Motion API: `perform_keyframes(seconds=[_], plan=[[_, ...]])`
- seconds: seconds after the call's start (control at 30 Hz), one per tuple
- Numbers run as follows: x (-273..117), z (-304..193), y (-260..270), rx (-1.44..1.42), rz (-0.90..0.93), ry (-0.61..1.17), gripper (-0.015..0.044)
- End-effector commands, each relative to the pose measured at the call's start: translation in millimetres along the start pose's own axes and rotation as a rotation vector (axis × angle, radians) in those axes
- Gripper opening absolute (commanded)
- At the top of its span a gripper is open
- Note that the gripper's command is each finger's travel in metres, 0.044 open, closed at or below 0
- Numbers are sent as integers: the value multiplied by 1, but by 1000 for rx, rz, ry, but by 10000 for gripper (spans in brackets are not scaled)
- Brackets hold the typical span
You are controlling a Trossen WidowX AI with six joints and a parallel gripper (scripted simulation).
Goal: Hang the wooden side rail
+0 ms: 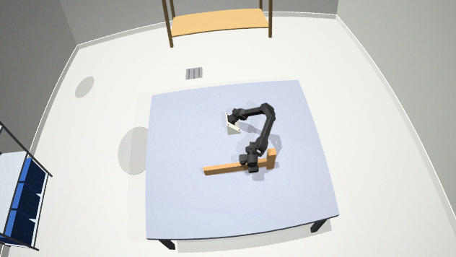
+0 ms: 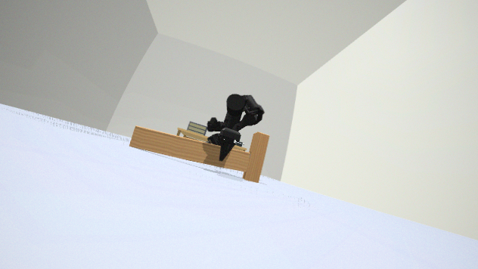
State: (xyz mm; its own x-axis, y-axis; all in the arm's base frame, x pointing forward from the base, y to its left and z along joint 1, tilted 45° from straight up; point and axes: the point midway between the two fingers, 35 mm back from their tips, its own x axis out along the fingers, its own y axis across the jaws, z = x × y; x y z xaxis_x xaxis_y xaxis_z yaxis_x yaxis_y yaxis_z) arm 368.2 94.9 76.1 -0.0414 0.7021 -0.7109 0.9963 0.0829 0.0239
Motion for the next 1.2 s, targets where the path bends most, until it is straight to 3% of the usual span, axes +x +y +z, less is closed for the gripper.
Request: perform_keyframes(seconds=[0.0,1.17], plan=[[0,-1,1,-2,6,4,0],[6,-1,1,-2,6,4,0]])
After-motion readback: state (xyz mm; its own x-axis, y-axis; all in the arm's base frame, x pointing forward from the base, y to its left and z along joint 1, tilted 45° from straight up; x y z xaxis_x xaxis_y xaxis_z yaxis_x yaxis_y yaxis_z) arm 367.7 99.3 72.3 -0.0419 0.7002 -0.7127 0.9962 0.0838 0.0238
